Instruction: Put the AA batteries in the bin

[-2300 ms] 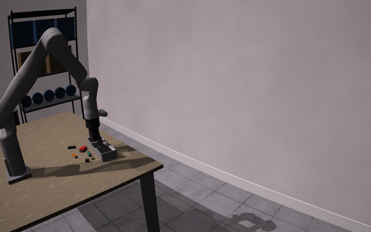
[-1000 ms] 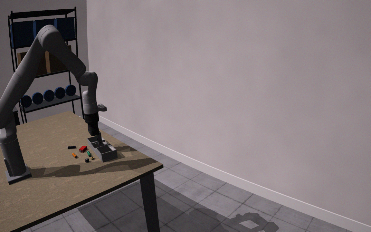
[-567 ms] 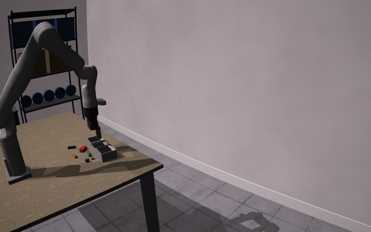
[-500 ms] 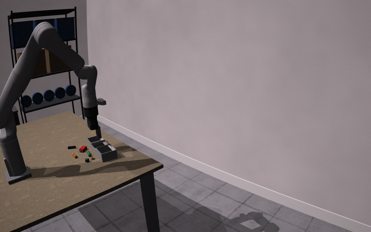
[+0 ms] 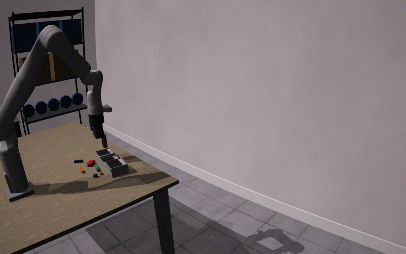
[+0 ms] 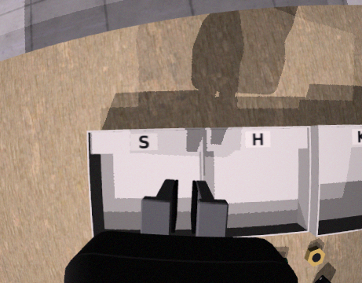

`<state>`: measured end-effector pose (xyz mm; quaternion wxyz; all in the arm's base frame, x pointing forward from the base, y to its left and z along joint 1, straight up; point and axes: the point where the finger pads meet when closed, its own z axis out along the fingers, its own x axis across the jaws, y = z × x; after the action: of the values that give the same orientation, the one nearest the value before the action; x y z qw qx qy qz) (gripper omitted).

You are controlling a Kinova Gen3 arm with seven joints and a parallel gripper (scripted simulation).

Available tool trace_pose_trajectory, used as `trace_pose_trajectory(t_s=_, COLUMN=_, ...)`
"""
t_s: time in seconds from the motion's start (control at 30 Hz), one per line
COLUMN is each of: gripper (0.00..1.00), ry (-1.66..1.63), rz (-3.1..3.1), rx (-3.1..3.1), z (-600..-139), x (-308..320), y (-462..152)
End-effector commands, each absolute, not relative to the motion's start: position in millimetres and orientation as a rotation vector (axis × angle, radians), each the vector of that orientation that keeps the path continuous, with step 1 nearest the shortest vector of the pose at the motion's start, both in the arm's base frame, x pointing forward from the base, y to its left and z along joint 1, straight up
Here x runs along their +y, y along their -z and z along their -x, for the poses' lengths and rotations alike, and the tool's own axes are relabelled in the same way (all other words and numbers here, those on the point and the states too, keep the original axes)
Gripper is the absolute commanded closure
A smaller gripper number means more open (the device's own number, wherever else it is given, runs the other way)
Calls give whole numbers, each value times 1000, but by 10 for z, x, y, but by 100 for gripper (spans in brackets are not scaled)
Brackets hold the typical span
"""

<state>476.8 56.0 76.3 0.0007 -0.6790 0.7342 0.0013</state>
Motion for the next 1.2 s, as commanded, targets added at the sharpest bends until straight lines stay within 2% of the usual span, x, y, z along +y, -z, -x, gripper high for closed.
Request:
trace_pose_trajectory(t_s=0.0, gripper=69, ry=-5, rz=2159, rx=2279, z=-4769, x=791, y=-760)
trace_pose_trajectory(t_s=0.3, gripper=69, ry=-5, rz=2159, rx=2279, z=-4770, x=832, y=-761)
trace_pose_trajectory(t_s=1.17, gripper=69, ry=-5, rz=2159, rx=2279, z=-4769, x=835, y=-167)
